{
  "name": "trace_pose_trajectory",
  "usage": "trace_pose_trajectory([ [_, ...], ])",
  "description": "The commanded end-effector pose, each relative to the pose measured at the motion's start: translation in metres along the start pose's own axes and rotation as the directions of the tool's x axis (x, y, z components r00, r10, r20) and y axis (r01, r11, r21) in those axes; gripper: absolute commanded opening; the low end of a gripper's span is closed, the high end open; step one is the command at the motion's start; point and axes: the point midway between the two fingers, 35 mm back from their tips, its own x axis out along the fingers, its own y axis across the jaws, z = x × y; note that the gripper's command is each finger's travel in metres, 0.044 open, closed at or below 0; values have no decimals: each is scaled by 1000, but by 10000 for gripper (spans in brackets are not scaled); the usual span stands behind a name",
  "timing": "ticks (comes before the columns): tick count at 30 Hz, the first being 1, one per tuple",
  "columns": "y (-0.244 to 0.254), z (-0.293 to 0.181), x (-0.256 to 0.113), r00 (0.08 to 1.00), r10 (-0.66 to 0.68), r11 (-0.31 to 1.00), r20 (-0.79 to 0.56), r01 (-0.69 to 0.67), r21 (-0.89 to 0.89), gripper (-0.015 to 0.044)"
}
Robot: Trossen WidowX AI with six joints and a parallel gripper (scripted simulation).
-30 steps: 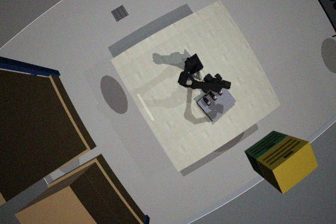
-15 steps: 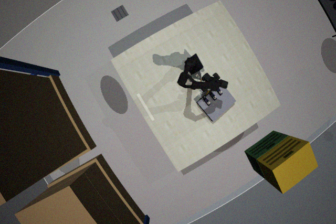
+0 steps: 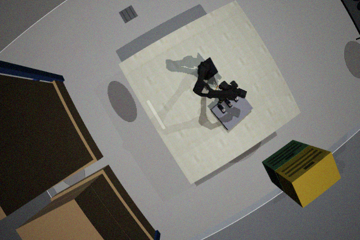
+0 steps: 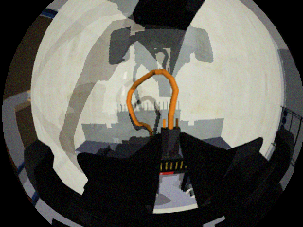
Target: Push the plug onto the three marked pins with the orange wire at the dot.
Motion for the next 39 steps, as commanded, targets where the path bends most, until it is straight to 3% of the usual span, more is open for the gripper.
trace_pose_trajectory([
  [1, 0, -6, 0, 1000, 4, 1000, 1, -4, -6, 0],
  [39, 3, -19, 0, 1000, 4, 1000, 0, -4, -5, 0],
])
